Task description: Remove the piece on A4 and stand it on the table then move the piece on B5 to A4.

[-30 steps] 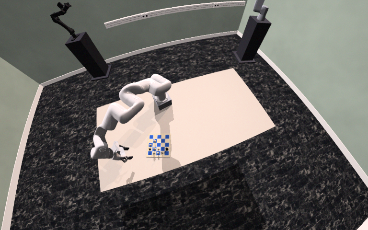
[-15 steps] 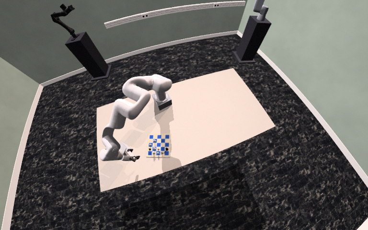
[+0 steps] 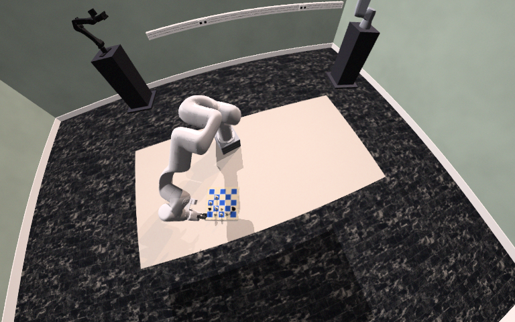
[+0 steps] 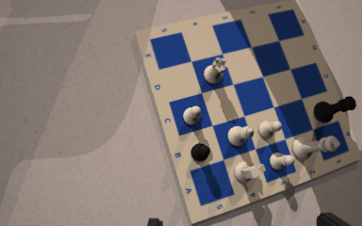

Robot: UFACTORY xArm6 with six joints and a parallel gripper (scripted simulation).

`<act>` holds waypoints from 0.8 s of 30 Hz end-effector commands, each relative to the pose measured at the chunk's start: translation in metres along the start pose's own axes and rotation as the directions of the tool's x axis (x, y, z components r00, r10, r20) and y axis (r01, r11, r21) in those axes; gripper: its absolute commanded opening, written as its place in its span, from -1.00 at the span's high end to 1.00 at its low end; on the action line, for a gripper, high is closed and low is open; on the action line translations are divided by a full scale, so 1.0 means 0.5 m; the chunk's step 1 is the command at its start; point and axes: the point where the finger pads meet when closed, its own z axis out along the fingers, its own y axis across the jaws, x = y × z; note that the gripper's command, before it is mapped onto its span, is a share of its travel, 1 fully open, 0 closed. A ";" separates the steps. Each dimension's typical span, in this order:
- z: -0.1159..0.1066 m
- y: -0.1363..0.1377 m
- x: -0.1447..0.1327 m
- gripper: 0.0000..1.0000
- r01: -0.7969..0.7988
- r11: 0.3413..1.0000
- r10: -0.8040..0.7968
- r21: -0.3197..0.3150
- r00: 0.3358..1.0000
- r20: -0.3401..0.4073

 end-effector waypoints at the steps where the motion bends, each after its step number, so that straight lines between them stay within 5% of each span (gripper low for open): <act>1: -0.006 0.047 0.028 -1.00 0.146 0.986 -0.153 0.075 0.984 0.092; 9: -0.006 0.100 0.072 -1.00 0.316 0.936 -0.336 0.156 0.933 0.130; 24: -0.006 0.106 0.078 -1.00 0.337 0.927 -0.360 0.166 0.923 0.134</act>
